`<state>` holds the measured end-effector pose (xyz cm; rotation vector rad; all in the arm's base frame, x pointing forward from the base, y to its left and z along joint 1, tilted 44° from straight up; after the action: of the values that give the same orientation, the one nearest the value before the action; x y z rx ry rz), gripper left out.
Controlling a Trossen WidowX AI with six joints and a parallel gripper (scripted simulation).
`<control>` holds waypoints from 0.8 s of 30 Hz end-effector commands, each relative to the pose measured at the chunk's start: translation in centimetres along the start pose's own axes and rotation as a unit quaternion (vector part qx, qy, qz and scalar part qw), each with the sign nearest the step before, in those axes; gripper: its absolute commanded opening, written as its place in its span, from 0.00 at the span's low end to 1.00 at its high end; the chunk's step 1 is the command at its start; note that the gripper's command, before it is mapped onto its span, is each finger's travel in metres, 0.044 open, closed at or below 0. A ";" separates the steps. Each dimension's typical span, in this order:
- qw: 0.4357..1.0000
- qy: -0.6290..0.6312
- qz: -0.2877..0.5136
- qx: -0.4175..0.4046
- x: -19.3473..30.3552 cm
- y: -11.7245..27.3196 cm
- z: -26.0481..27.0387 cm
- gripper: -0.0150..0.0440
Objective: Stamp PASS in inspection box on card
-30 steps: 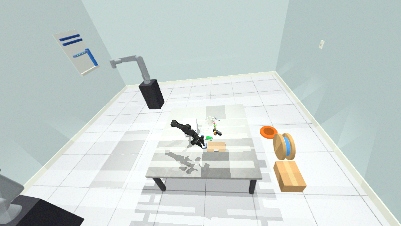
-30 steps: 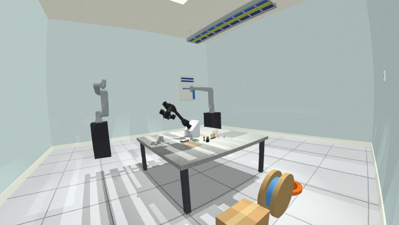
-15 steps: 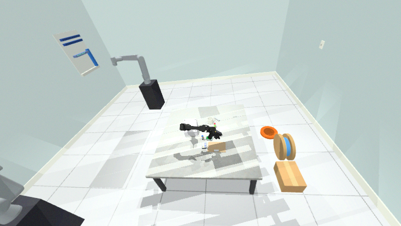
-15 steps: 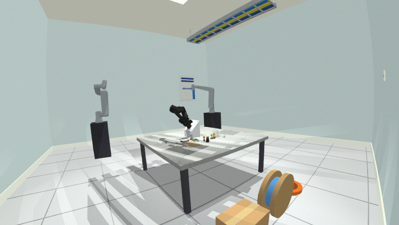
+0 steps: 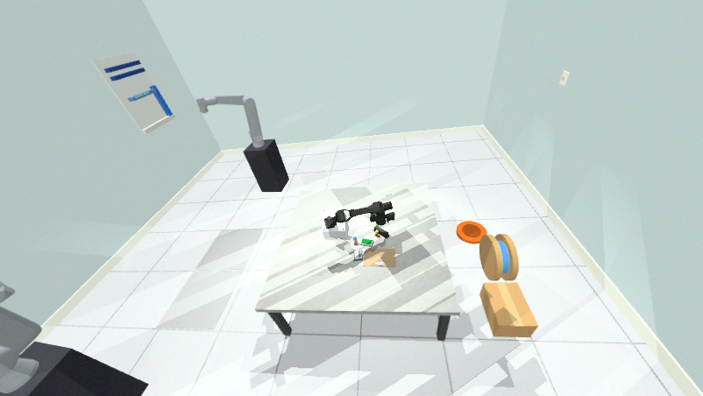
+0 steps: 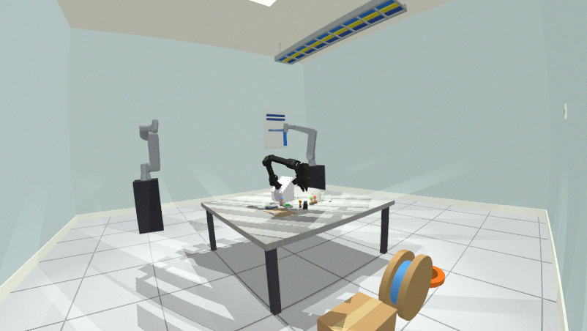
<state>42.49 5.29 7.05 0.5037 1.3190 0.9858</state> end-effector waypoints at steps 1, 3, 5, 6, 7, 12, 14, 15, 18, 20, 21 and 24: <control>0.992 0.109 -0.014 0.058 5.6 -2.1 -2.4 0.62; 0.982 0.166 -0.024 0.087 8.3 -3.0 -4.2 0.62; 0.968 0.222 -0.036 0.114 10.8 -3.8 -6.2 0.62; 0.961 0.242 -0.041 0.124 11.7 -4.1 -7.0 0.62; 0.957 0.254 -0.044 0.130 12.1 -4.3 -7.5 0.62; 0.956 0.259 -0.045 0.132 12.3 -4.4 -7.6 0.62; 0.956 0.259 -0.045 0.132 12.3 -4.5 -7.6 0.62; 0.956 0.259 -0.045 0.132 12.3 -4.6 -7.7 0.62; 0.956 0.259 -0.045 0.132 12.2 -5.1 -7.8 0.62; 0.956 0.259 -0.045 0.132 12.2 -5.4 -7.8 0.62; 0.956 0.259 -0.045 0.132 12.1 -5.6 -7.9 0.62; 0.956 0.259 -0.045 0.131 12.1 -6.1 -8.0 0.62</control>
<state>36.29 11.03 -5.82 0.3932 1.9303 0.9125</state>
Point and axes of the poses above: the point midway between the two fingers, 35 mm back from their tips, its own y axis back along the fingers, its own z axis across the jaws, x = y × z, the point moved 1 cm from there along y, back along the fingers, and after that the axes turned 5 degrees about y, right-handed, at the moved point
